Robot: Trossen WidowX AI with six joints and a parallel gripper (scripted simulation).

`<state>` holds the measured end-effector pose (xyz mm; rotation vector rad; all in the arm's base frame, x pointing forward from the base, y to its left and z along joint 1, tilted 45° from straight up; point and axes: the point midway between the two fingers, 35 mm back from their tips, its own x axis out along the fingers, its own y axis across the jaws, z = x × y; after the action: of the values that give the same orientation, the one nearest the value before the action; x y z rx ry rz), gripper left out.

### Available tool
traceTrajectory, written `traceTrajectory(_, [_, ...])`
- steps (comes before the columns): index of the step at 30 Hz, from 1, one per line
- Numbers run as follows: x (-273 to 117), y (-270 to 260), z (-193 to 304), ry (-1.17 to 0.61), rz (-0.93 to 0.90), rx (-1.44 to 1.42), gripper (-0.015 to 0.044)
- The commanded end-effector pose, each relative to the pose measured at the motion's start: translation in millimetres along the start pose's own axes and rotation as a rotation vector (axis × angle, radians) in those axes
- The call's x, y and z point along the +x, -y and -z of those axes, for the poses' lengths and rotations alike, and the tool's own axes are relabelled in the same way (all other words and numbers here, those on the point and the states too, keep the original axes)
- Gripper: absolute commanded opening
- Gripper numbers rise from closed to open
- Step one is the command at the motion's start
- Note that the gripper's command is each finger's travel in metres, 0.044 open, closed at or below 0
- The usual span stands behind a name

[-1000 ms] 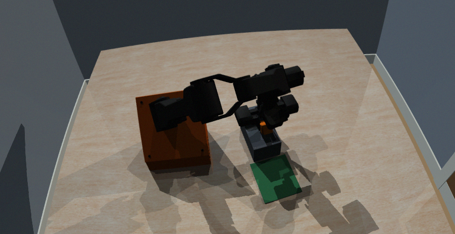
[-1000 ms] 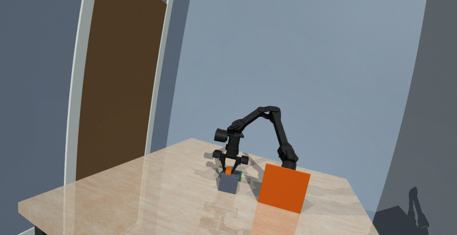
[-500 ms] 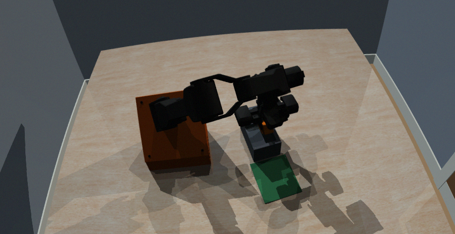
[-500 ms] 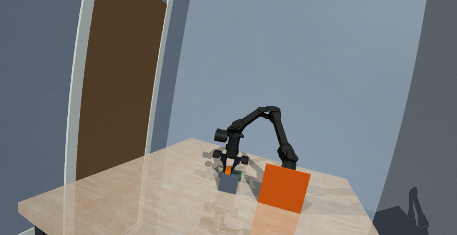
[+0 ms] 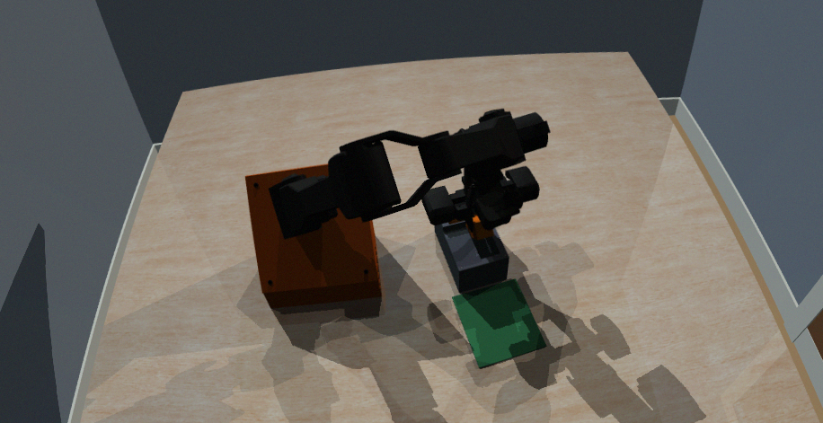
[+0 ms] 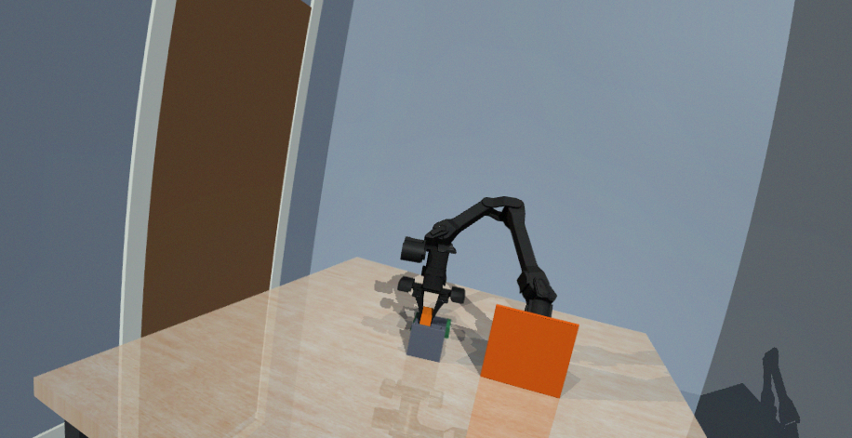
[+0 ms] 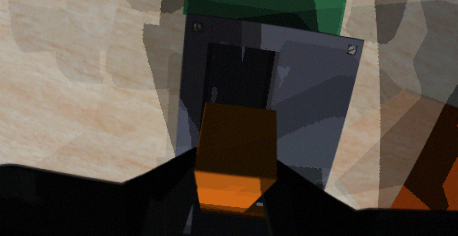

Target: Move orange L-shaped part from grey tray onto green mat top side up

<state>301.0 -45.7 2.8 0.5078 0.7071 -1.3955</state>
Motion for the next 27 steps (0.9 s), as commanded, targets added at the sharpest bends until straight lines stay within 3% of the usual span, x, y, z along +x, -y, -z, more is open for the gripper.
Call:
traceTrajectory(1, [-8,-2,0,-0.002,-0.004,0.006,0.0])
traceTrajectory(27, [-49,-1,0,-0.002,-0.002,0.004,0.0])
